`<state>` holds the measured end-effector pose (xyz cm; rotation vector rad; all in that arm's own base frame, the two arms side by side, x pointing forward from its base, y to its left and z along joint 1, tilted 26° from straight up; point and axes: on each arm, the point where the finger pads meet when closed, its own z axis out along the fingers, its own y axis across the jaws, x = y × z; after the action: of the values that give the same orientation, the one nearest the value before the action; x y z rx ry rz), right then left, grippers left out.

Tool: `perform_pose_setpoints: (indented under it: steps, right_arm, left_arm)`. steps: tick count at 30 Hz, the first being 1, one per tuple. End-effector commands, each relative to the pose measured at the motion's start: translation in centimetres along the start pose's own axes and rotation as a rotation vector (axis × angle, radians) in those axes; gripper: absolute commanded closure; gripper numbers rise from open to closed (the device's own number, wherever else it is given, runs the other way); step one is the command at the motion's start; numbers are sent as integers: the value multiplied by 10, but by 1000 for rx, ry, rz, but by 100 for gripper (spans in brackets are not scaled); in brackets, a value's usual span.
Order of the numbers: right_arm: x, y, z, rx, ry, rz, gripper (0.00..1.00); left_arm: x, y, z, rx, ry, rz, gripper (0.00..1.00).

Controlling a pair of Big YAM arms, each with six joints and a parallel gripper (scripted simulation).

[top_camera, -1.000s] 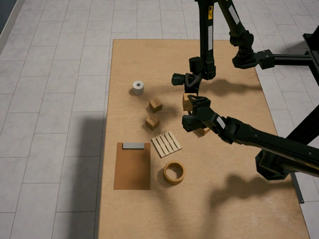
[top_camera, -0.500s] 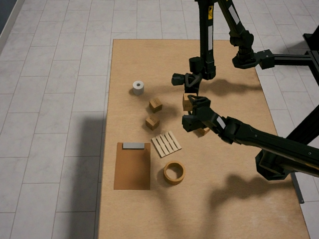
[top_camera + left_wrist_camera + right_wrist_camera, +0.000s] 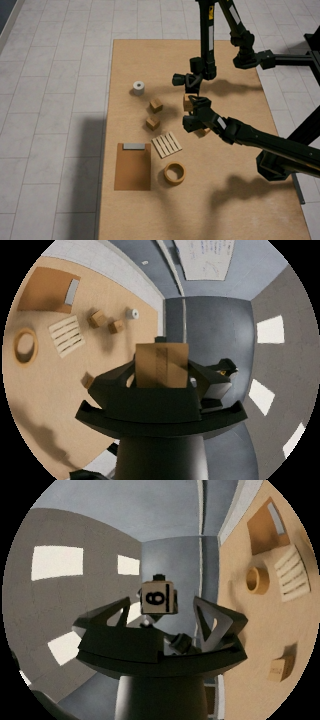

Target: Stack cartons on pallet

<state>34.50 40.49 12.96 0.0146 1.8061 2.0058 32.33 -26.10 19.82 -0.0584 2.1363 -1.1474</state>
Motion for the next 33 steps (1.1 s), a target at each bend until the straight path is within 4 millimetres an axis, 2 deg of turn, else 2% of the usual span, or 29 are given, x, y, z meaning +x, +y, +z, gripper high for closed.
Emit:
perform_pose_setpoints:
  steps: [1,5,6,9,11,12,16,20,22,23,24,25,26,33]
  right_arm:
    - [-4,9,3,-28,-6,-10,0]
    - [-4,9,3,-28,-6,-10,0]
    - [-15,22,5,-57,-23,-57,0]
    - [-30,13,1,-4,-50,-134,0]
    - [-55,12,-6,40,-94,-220,0]
    - [-73,12,-12,70,-127,-260,0]
    - [-127,14,-36,182,-221,-404,0]
    - [-178,17,-68,312,-300,-545,0]
    - [-178,17,-68,312,-300,-545,0]
    - [-189,18,-76,345,-312,-587,0]
    - [-200,20,-86,382,-328,-622,0]
    - [-216,22,-100,433,-350,-663,0]
    - [-230,25,-114,479,-371,-695,0]
    - [-291,44,-199,761,-432,-884,0]
  left_arm:
    - [-12,-13,2,21,-18,7,50]
    - [-12,-13,2,21,-18,7,50]
    - [-11,-12,2,17,-15,25,50]
    - [-4,-5,1,-4,4,90,50]
    - [3,7,0,-31,18,149,50]
    - [20,29,0,-71,55,164,50]
    - [42,49,-3,-113,108,273,50]
    - [65,69,-5,-149,158,405,50]
    - [65,69,-5,-149,158,405,50]
    - [60,65,-2,-147,152,448,50]
    - [63,70,-1,-154,153,483,50]
    - [82,89,-6,-187,192,517,50]
    - [90,98,-7,-207,208,548,50]
    - [130,147,-13,-313,297,741,50]
